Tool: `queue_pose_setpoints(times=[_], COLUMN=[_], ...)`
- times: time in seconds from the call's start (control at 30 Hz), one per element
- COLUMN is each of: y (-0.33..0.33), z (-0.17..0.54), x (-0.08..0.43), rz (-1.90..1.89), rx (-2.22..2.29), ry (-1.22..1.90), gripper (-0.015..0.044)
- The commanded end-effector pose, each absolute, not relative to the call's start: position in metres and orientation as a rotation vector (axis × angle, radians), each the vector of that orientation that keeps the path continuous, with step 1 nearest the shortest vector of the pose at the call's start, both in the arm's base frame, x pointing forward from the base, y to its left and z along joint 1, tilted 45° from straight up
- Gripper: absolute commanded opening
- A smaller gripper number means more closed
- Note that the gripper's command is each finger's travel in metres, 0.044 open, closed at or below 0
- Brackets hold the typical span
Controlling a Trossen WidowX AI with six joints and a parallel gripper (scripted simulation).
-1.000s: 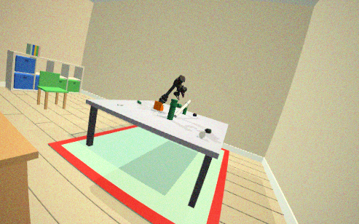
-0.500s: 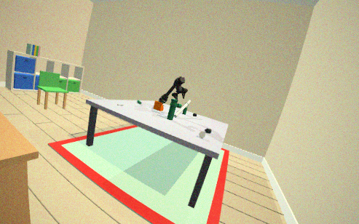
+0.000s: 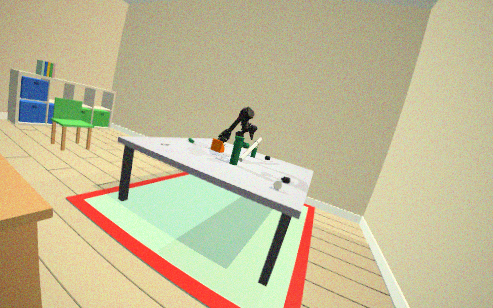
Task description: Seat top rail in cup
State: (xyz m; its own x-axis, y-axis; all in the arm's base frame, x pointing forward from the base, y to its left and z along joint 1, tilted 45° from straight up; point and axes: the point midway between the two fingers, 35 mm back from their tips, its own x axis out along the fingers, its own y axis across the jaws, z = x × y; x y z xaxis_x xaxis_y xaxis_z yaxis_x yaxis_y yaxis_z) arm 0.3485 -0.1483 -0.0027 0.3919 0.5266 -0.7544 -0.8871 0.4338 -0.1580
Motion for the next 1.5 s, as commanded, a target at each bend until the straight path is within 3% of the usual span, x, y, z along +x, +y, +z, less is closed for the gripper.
queue_pose_setpoints(times=[0.0,1.17,1.47], y=[-0.143,-0.114,-0.114], z=[-0.010,-0.049,-0.049], x=[0.348,0.368,0.368], rz=[0.976,0.976,0.976], rx=[-0.598,-0.597,-0.597], ry=[0.694,0.689,0.689], gripper=[0.0440,0.0440,0.0204])
